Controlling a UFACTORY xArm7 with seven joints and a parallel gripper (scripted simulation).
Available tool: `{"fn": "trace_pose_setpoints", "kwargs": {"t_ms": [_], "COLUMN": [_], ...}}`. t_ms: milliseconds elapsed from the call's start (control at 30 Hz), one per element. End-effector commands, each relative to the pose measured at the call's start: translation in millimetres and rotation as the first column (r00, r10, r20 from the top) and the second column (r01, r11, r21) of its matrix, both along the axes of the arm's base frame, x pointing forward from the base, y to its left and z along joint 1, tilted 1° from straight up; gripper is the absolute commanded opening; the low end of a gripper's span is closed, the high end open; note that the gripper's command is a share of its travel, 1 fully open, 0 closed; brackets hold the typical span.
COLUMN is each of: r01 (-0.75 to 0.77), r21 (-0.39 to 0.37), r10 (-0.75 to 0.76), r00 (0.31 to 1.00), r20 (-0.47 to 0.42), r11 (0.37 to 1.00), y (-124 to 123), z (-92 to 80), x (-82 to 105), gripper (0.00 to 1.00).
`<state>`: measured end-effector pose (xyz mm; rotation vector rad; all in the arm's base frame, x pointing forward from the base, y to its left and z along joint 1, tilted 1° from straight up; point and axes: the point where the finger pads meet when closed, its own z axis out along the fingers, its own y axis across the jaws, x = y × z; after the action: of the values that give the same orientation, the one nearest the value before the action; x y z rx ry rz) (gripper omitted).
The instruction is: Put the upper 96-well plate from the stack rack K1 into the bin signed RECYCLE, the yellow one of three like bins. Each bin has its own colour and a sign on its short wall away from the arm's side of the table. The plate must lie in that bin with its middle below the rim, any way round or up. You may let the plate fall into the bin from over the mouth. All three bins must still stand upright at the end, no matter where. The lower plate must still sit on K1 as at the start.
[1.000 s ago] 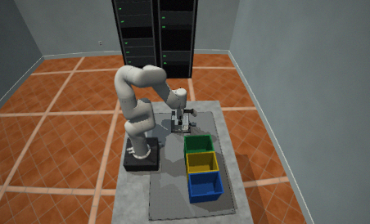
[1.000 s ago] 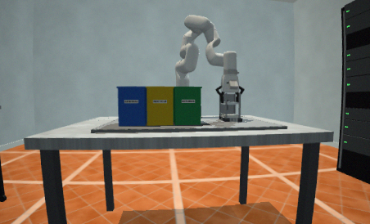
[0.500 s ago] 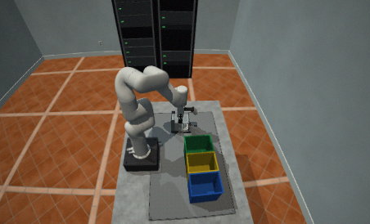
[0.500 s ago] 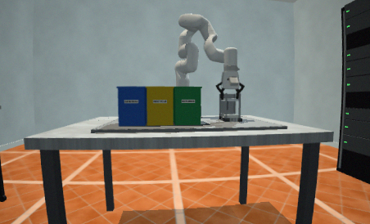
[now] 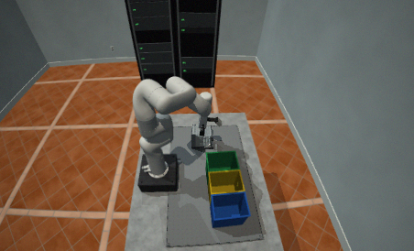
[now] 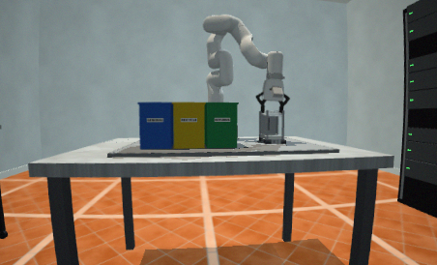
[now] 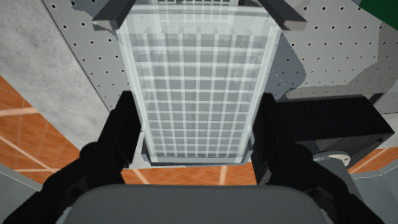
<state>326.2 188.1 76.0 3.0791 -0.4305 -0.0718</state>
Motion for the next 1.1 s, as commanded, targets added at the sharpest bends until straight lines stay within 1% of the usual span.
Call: {"fn": "trace_pose_setpoints", "kwargs": {"t_ms": [0, 67, 1067], "r01": [0.0, 0.0, 0.0], "r21": [0.032, 0.032, 0.032], "r10": [-0.003, -0.003, -0.003], "r00": [0.997, 0.997, 0.997], "r20": [0.072, 0.072, 0.072], "r11": [0.999, 0.999, 0.999], "y": [0.4, 0.4, 0.1], "z": [12.0, 12.0, 58.8], "x": [-1.9, -1.9, -2.9], "gripper": [0.0, 0.0, 0.0]}}
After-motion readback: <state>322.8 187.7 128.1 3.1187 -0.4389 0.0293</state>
